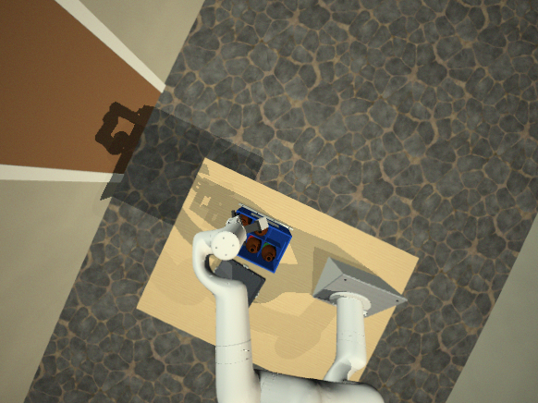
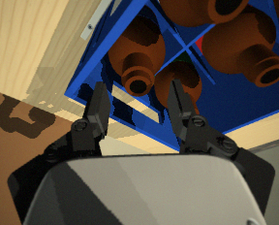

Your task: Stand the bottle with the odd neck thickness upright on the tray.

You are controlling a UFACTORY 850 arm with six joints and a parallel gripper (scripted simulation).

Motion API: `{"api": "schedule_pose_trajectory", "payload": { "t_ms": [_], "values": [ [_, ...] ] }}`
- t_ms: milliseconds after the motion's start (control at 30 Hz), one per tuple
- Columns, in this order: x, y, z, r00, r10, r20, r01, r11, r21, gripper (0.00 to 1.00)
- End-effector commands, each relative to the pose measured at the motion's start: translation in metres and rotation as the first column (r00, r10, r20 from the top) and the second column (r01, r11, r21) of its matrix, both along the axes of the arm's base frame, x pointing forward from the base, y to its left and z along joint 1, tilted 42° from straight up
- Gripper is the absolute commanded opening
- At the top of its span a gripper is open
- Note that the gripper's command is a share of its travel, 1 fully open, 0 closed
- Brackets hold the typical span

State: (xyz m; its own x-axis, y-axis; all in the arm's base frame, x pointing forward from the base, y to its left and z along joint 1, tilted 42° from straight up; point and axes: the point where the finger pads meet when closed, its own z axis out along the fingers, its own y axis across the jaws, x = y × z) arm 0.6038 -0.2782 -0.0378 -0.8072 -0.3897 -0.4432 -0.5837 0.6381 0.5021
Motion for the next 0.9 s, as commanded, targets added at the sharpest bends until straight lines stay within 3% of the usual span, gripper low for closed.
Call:
{"api": "schedule_pose_trajectory", "payload": {
  "t_ms": [0,867],
  "values": [
    [0.001,0.001,-0.001,1.0,-0.001,0.002,0.001,1.0,-0.001,0.65],
    [0.003,0.017,-0.02,1.0,-0.001,0.002,0.001,1.0,-0.001,0.65]
  ]
}}
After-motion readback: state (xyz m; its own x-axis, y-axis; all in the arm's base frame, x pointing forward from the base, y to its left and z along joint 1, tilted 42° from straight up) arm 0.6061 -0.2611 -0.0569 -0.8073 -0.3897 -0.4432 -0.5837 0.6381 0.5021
